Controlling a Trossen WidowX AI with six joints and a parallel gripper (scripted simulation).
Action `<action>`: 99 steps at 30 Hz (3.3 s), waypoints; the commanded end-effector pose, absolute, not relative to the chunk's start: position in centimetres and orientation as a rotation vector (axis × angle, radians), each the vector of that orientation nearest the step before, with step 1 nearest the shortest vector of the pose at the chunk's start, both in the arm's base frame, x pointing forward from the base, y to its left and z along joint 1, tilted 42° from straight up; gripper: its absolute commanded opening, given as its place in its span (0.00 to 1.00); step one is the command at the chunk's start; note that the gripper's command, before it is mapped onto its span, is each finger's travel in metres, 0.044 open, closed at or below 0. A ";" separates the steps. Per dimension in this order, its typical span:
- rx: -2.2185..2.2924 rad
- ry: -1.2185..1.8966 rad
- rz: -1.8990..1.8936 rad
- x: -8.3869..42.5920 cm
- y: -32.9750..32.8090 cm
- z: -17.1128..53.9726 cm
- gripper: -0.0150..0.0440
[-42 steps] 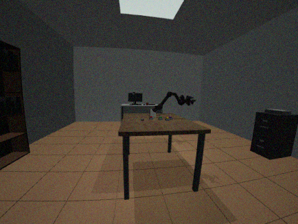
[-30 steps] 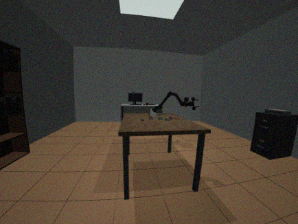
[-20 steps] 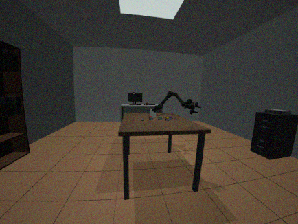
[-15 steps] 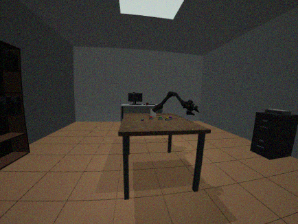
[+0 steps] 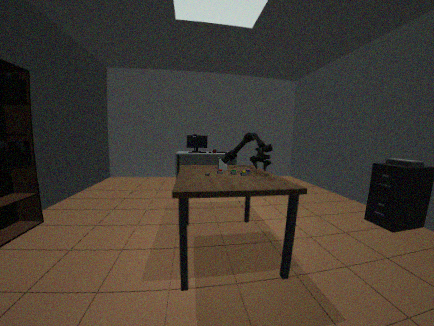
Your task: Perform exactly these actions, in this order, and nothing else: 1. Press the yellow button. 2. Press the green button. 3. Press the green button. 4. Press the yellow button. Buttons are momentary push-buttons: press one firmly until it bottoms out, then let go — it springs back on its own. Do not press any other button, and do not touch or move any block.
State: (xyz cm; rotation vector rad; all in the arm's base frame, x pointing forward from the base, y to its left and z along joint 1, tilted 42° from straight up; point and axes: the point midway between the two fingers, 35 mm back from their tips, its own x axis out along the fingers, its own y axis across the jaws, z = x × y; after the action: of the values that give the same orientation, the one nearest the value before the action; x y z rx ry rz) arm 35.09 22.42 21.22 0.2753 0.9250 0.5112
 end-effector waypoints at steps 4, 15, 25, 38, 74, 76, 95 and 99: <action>0.249 1.316 0.590 30.7 13.1 16.2 0.93; 0.446 1.471 0.707 26.6 8.7 16.7 0.93; 0.447 1.469 0.710 26.4 12.7 12.4 0.67; 0.448 1.469 0.710 26.4 12.9 12.2 0.29; 0.449 1.468 0.711 26.2 15.1 9.8 0.29; 0.449 1.468 0.711 26.2 15.1 9.8 0.29; 0.444 1.471 0.706 26.7 10.2 14.9 0.29; 0.446 1.471 0.707 26.6 8.7 16.7 0.29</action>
State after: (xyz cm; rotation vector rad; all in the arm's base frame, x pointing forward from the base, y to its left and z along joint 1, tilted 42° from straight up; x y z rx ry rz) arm 26.88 9.52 15.68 0.4515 1.4629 0.7012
